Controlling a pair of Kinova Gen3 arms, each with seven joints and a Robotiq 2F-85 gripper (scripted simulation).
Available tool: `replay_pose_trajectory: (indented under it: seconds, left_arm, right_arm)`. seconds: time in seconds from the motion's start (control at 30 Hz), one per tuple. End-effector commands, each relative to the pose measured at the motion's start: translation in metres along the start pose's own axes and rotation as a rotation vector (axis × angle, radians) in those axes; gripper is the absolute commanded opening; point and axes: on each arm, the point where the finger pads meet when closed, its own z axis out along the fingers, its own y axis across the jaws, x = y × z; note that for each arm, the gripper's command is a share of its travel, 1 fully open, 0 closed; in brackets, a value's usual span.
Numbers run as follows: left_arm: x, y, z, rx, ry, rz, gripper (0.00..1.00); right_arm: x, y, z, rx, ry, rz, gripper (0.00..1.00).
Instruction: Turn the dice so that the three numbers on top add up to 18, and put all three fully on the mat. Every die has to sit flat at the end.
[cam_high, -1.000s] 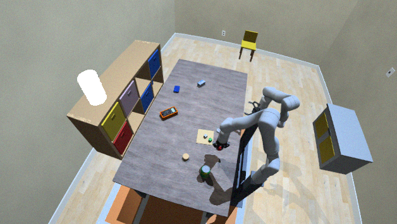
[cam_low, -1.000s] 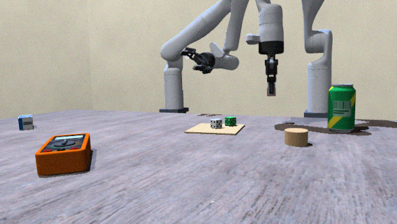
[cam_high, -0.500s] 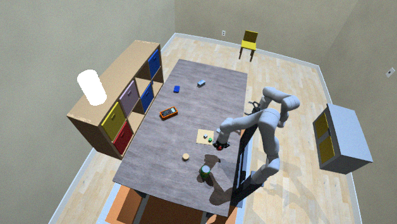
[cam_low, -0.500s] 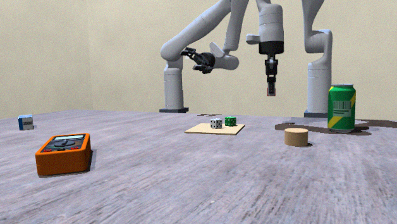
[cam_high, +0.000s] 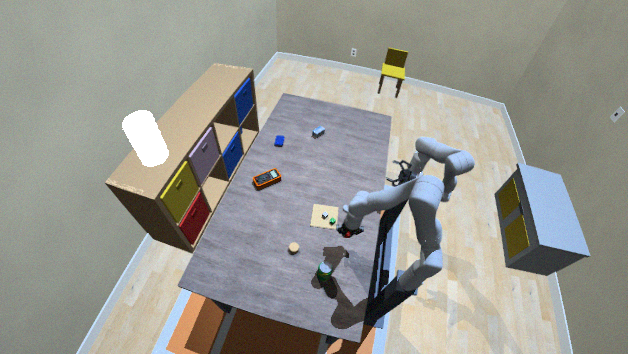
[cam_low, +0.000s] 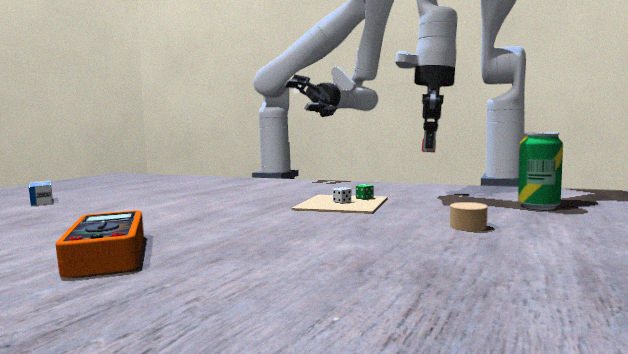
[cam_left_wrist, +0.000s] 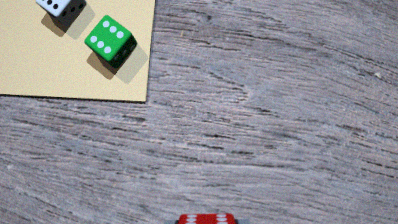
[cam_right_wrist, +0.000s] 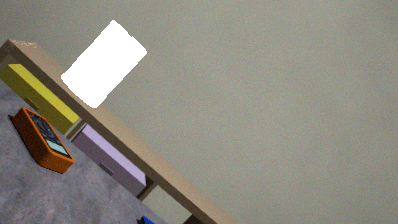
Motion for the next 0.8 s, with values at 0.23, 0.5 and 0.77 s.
replay_pose_trajectory:
  seconds: [0.23, 0.5, 0.77]
  left_arm:
    - [-0.001, -0.0004, 0.0002, 0.0, 0.171, 0.001, 0.287]
    - [-0.003, -0.0004, 0.0015, -0.002, 0.361, 0.002, 0.287]
    - [-0.0042, -0.0005, 0.0011, 0.0, 0.476, 0.002, 0.287]
  right_arm:
    - [0.0004, 0.0003, 0.0, 0.0, 0.0, 0.001, 1.0]
    - [0.0004, 0.0003, 0.0, 0.0, 0.0, 0.001, 1.0]
    - [0.0004, 0.0003, 0.0, 0.0, 0.0, 0.001, 1.0]
